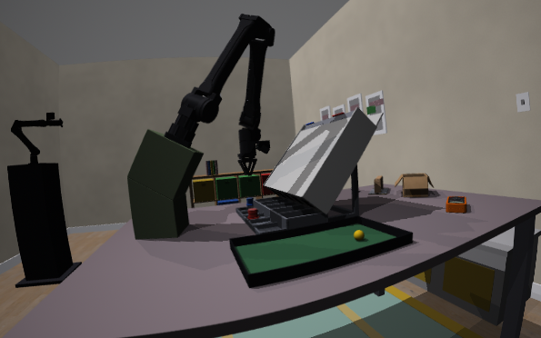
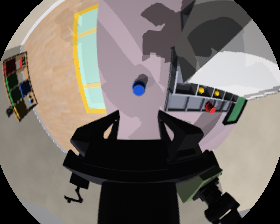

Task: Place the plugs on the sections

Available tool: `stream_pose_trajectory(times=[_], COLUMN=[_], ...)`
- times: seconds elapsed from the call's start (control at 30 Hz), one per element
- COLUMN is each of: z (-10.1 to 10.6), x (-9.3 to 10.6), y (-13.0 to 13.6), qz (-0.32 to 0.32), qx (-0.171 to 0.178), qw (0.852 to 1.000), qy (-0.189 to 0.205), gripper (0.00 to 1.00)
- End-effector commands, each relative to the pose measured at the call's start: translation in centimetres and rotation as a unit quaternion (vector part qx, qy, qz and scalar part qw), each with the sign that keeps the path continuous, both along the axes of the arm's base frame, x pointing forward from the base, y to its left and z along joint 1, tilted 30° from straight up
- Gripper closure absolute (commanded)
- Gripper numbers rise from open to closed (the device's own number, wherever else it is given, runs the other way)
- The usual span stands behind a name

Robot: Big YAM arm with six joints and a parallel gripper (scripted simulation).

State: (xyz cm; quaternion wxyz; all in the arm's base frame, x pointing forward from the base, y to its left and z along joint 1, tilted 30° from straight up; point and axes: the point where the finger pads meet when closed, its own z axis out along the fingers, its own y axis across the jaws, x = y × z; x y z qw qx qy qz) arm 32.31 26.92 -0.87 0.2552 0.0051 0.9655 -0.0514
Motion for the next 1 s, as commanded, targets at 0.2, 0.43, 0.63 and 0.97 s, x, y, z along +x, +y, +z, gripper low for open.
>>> stream_pose_trajectory(times=[0.2, 0.43, 0.63, 0.97], z=[-4.0, -6.7, -8.4, -8.8], x=[3.1, 4.3, 5.1, 4.8], y=[-0.1, -0.6, -0.9, -1.2], qz=[-0.003, -0.003, -0.003, -0.004], qx=[0.001, 0.0, -0.001, -0.004], qw=[1.0, 1.0, 1.0, 1.0], qy=[-0.001, 0.0, 0.0, 0.003], gripper=[0.37, 0.37, 0.37, 0.37])
